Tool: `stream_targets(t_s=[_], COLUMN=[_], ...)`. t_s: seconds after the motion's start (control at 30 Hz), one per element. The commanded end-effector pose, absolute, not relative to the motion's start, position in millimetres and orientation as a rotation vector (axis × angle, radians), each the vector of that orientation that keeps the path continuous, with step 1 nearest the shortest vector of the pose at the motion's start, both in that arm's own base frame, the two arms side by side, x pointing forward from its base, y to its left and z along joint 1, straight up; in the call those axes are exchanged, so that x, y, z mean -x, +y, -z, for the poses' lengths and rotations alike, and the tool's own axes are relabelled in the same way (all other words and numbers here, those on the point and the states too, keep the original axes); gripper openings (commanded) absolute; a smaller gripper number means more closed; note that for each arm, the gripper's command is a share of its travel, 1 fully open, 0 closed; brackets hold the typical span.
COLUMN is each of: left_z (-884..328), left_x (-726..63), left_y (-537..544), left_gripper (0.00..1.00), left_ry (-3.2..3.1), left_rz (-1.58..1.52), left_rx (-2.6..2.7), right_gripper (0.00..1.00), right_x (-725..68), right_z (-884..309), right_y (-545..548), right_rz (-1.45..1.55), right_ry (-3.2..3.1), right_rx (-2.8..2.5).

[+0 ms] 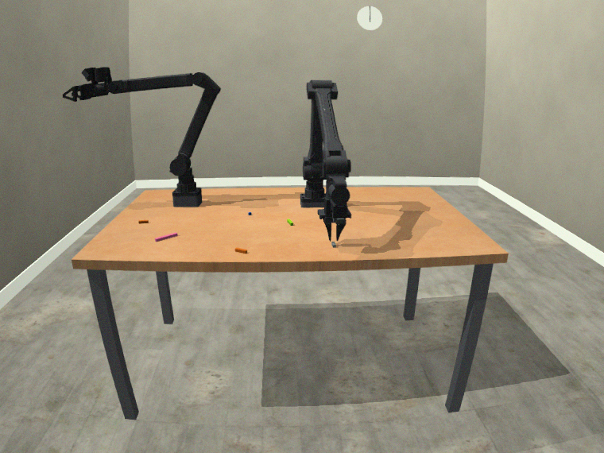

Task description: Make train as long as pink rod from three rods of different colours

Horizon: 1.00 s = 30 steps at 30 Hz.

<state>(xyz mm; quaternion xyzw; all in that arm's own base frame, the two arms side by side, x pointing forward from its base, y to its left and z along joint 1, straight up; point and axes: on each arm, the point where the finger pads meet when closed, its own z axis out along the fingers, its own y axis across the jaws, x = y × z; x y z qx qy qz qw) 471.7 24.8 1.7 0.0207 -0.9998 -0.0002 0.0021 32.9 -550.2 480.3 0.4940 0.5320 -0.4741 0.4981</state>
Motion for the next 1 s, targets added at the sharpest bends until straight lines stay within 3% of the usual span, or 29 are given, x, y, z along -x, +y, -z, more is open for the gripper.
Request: stream_targets(t_s=[0.0, 0.97], left_z=[-21.4, -23.2], left_x=[-487.3, -499.2], left_y=[21.4, 21.7], left_gripper=[0.23, 0.23], left_ry=[-3.196, -3.204], left_rz=[0.002, 0.002], left_rx=[-0.039, -0.039], right_gripper=[1.00, 1.00], right_x=[-24.4, -24.4], right_z=[-500.5, -500.5], right_y=[-544.3, -544.3], right_rz=[1.175, 1.175], right_ry=[1.230, 1.230], right_rx=[-1.175, -1.175])
